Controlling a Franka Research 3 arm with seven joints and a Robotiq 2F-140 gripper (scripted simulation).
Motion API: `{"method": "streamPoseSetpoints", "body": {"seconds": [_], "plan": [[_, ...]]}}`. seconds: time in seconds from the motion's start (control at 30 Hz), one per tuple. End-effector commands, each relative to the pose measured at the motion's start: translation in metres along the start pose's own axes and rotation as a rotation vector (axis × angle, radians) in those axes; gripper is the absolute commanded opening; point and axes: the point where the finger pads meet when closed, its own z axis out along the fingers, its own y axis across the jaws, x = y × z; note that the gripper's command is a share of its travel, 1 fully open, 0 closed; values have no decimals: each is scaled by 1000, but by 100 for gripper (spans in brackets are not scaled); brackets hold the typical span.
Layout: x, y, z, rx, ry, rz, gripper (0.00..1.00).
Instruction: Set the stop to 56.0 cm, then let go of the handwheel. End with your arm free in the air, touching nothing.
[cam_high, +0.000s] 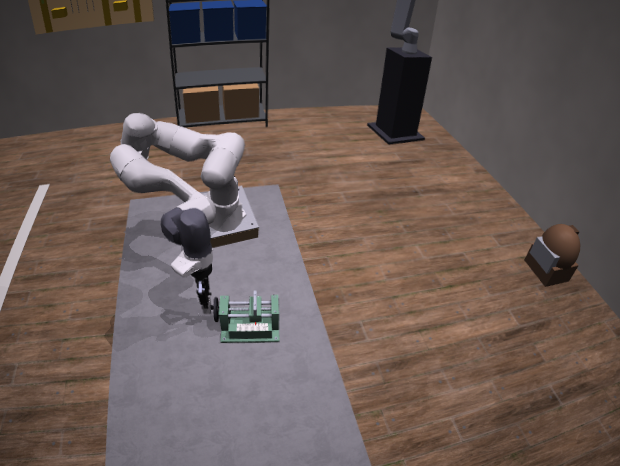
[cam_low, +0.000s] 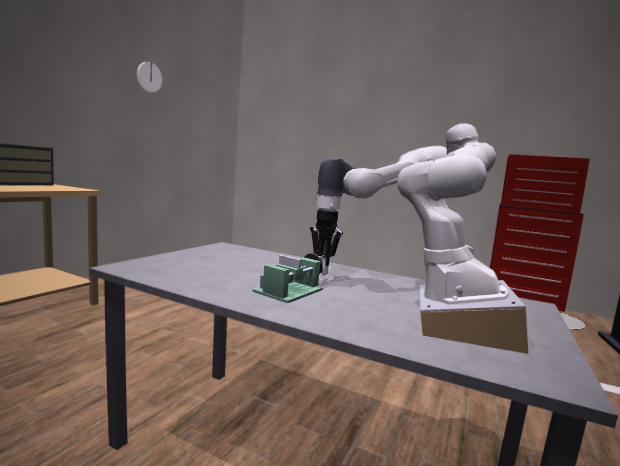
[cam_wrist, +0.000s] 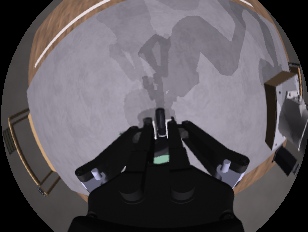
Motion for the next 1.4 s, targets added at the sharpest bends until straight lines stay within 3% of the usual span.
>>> {"method": "streamPoseSetpoints", "body": {"seconds": [0.0,1.37], "plan": [[-1,3,-5,-3,-2,0,4],[-1,5,-25,-3,-2,0,4]]}}
